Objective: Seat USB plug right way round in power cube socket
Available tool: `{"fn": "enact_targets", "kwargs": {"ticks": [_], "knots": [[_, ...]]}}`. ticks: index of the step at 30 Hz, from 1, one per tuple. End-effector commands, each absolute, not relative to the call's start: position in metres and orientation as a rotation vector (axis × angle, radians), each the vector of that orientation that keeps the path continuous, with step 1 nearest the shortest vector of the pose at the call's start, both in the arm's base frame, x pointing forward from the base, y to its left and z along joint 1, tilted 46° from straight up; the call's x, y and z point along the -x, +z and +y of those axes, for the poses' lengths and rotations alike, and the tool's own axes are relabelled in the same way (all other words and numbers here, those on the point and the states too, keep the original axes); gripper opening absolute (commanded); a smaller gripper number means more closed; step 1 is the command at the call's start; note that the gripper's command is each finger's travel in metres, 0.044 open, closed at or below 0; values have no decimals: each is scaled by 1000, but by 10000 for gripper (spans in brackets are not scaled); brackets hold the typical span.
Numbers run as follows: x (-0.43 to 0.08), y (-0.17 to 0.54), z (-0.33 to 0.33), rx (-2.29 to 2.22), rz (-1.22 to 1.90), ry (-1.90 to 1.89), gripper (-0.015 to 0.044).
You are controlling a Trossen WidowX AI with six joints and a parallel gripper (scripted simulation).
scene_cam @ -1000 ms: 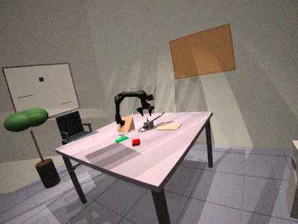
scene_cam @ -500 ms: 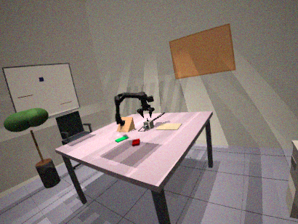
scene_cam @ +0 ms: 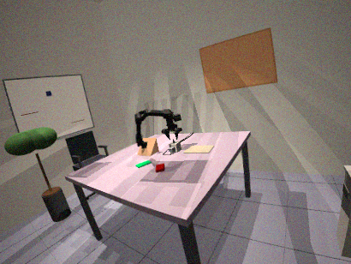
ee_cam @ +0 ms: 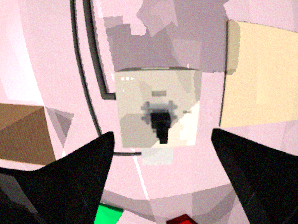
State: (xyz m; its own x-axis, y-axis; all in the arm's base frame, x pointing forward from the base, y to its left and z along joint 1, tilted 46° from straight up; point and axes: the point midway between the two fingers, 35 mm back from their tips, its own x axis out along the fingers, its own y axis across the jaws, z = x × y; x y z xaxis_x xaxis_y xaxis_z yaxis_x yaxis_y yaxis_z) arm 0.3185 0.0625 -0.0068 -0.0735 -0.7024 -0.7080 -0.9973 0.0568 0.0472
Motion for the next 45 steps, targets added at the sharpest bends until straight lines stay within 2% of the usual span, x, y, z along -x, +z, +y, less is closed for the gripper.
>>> {"fn": "enact_targets", "kwargs": {"ticks": [1,11,14,45], "knots": [[-319,-7,63,1695,1830,755,282],[-319,-7,63,1695,1830,755,20],[-319,-7,63,1695,1830,755,0],[-319,0,69,1695,1831,756,0]]}}
